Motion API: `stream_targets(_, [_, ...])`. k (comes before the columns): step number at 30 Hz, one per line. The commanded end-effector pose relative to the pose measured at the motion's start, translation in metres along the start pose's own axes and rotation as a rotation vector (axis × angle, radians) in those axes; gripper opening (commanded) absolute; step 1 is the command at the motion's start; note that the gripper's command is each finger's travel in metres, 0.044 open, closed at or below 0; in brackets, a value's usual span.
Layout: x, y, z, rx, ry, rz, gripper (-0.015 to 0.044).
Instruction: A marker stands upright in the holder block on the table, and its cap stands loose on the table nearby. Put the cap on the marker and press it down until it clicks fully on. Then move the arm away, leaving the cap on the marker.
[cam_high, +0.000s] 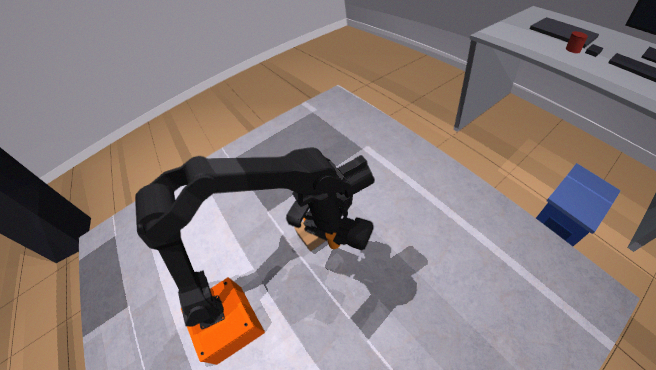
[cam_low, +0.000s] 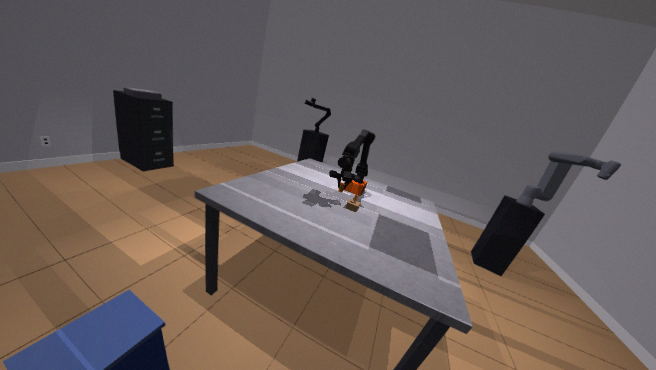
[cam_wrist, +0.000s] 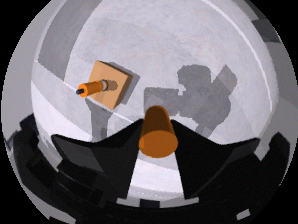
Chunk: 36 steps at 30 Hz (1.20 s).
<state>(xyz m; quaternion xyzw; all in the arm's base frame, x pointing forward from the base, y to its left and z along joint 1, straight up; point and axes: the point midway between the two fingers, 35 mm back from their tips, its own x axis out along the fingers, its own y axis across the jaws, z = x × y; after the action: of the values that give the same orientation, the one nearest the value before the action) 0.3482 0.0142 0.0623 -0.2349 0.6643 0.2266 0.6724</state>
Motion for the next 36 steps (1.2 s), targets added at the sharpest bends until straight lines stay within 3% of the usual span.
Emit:
stream_targets(1, [-0.008, 0.012, 0.008, 0.002, -0.011, -0.001, 0.0000])
stream_targets(24, [-0.038, 0.093, 0.035, 0.002, -0.013, 0.005, 0.0000])
stream_targets(36, [-0.032, 0.096, 0.036, 0.002, -0.013, 0.006, 0.0000])
